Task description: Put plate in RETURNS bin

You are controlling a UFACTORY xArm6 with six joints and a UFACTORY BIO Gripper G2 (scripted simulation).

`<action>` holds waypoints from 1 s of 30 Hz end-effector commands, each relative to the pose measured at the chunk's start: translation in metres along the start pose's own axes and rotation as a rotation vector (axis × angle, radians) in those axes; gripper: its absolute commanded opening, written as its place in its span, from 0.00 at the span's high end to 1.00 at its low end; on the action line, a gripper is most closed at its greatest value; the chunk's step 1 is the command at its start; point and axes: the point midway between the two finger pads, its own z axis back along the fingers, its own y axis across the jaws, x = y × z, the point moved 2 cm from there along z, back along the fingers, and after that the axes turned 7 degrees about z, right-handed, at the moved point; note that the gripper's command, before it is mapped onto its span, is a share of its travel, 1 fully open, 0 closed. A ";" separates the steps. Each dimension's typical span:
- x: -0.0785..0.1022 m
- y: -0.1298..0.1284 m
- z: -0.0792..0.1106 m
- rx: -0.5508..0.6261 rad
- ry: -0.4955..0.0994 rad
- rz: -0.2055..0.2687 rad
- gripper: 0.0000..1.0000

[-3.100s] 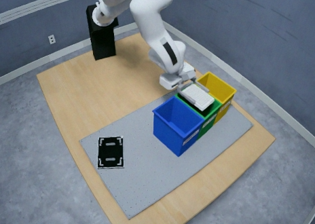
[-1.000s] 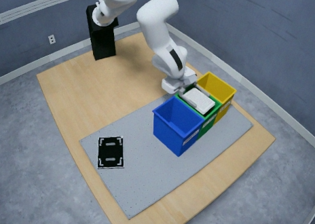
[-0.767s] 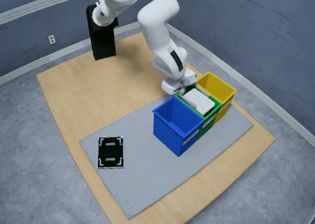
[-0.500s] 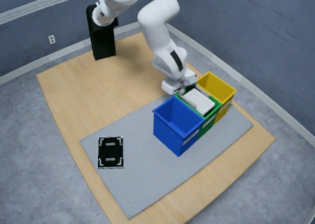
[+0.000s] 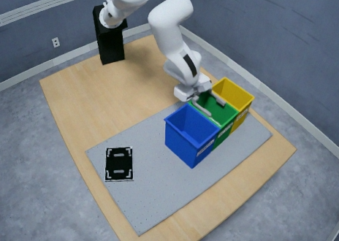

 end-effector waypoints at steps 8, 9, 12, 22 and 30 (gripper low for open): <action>0.001 0.000 -0.001 -0.001 -0.002 -0.001 0.82; 0.001 0.000 -0.001 -0.001 -0.002 -0.001 0.82; 0.001 0.000 -0.001 -0.001 -0.002 -0.001 0.82; 0.001 0.000 -0.001 -0.001 -0.002 -0.001 0.82; 0.009 -0.001 -0.001 -0.001 -0.002 -0.001 0.82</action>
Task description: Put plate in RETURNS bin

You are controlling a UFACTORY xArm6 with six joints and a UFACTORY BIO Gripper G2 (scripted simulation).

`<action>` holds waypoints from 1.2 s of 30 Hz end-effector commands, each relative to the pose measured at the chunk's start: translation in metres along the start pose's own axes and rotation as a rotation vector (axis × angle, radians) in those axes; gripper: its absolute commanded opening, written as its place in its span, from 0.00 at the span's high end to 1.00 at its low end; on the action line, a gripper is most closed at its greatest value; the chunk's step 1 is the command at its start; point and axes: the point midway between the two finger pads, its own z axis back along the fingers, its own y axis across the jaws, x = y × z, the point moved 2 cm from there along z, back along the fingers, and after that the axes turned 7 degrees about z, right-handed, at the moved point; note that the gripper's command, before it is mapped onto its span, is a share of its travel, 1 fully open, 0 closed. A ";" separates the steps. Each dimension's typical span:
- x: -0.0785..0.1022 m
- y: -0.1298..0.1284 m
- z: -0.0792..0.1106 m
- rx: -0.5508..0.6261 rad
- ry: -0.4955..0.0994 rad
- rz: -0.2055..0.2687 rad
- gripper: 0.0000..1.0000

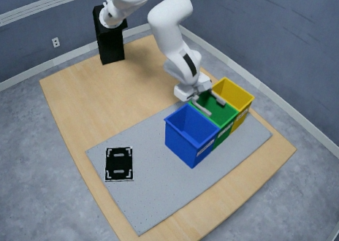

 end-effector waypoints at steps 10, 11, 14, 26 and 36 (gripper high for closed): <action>0.020 -0.002 -0.001 -0.001 -0.002 -0.001 0.82; 0.021 -0.003 -0.001 -0.001 -0.002 -0.001 0.82; 0.026 -0.003 -0.001 -0.001 -0.002 -0.001 0.82; 0.031 -0.004 -0.001 -0.001 -0.002 -0.001 0.82; 0.042 -0.023 0.025 -0.113 0.012 -0.001 0.82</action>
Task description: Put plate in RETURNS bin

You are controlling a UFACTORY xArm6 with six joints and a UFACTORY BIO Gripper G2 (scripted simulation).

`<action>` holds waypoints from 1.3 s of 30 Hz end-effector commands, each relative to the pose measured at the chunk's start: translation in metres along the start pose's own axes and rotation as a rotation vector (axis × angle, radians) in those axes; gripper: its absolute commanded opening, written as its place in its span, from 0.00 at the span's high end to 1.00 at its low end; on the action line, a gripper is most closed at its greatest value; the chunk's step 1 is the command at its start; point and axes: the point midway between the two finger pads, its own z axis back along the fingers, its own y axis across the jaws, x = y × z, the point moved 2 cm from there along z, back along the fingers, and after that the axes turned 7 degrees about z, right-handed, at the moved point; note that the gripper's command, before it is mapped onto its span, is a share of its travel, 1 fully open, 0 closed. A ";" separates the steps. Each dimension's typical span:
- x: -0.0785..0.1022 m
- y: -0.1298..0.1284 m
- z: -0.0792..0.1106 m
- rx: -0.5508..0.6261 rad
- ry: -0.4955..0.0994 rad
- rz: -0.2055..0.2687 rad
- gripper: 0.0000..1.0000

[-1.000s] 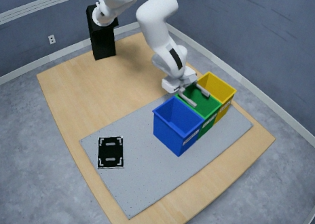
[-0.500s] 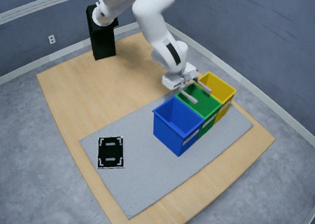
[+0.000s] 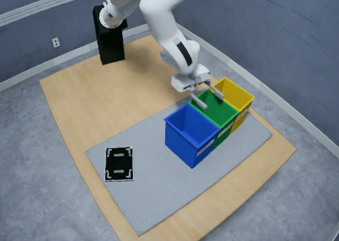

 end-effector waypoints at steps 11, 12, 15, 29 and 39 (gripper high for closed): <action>0.021 -0.045 0.045 -0.021 -0.005 0.000 0.82; 0.023 -0.049 0.048 -0.021 -0.005 0.000 0.82; 0.027 -0.059 0.059 -0.021 -0.005 0.000 0.82; 0.045 -0.099 0.099 -0.021 -0.005 0.000 0.82; 0.051 -0.112 0.112 -0.020 -0.005 0.000 0.82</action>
